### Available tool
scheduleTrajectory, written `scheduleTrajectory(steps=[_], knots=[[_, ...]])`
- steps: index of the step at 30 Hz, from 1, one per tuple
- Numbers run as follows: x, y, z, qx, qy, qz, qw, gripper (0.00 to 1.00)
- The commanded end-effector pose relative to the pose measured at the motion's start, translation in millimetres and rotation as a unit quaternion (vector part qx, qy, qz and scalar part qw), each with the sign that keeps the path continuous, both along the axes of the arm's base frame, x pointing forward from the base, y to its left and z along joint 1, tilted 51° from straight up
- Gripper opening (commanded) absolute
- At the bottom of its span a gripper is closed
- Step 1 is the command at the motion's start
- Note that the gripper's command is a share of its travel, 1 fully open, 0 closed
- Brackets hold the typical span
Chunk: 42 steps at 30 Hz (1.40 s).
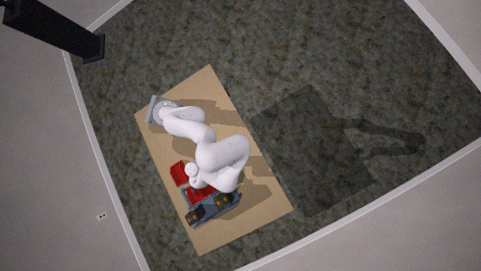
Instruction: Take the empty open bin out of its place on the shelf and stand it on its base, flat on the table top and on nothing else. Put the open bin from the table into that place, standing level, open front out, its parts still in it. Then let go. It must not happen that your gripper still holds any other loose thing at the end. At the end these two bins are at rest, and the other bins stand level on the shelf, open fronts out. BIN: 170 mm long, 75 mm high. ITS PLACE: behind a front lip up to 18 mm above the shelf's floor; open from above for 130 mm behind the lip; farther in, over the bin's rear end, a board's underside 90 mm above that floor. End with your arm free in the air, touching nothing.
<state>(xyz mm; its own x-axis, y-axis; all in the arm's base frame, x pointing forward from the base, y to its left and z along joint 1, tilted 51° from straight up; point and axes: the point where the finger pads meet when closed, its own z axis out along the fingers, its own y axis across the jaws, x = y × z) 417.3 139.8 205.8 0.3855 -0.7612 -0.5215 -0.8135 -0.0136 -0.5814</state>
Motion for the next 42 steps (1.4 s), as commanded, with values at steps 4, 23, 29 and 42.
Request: scheduleTrajectory(steps=[4,23,29,42], knots=[[0,0,0,0.0,0.0,0.0,1.0,0.0],[10,0,7,0.0,0.0,0.0,1.0,0.0],[14,0,10,0.0,0.0,0.0,1.0,0.0],[14,0,10,0.0,0.0,0.0,1.0,0.0]])
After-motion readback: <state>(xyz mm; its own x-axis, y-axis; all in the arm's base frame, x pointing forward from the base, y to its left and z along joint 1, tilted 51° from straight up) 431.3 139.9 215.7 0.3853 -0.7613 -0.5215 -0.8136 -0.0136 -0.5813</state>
